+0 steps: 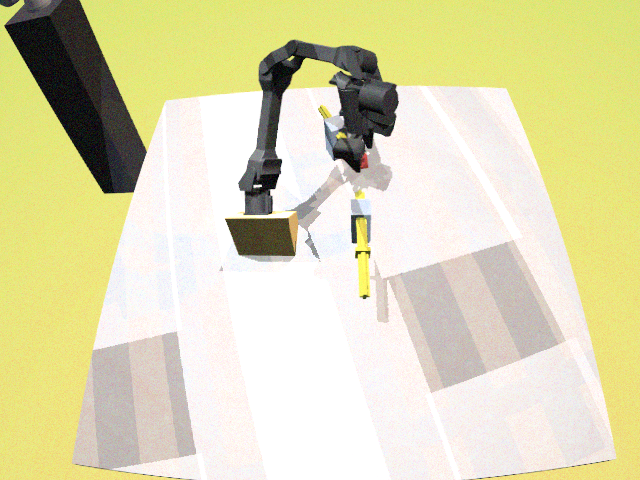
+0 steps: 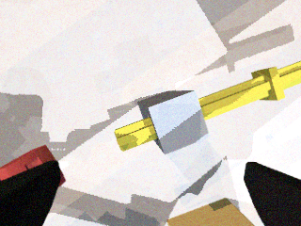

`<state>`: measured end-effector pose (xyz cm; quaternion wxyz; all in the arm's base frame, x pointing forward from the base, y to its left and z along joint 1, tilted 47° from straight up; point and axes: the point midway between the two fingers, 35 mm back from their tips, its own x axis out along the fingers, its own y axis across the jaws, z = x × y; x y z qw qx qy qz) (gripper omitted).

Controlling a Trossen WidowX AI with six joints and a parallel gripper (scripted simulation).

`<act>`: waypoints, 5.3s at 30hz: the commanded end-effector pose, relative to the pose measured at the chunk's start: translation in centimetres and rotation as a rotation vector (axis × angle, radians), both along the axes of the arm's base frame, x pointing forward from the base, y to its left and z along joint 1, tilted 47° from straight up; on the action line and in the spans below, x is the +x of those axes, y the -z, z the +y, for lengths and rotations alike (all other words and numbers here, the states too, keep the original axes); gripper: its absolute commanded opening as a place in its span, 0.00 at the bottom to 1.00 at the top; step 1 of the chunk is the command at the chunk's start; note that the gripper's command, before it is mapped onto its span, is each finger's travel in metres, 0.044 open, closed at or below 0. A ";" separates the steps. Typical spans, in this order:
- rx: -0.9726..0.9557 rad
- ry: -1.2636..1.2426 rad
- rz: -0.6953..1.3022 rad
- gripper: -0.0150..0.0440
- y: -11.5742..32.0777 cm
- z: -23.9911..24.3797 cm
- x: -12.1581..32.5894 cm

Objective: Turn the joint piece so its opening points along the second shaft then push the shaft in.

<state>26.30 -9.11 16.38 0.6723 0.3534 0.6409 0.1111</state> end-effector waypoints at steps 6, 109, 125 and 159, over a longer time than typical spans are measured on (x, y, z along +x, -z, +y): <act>0.057 -0.046 0.027 1.00 -0.1 3.4 0.4; -0.235 -1.674 -1.152 1.00 3.6 12.9 0.4; -0.231 -1.672 -1.154 1.00 1.4 15.8 -0.4; -0.231 -1.672 -1.155 0.56 3.3 17.2 -0.3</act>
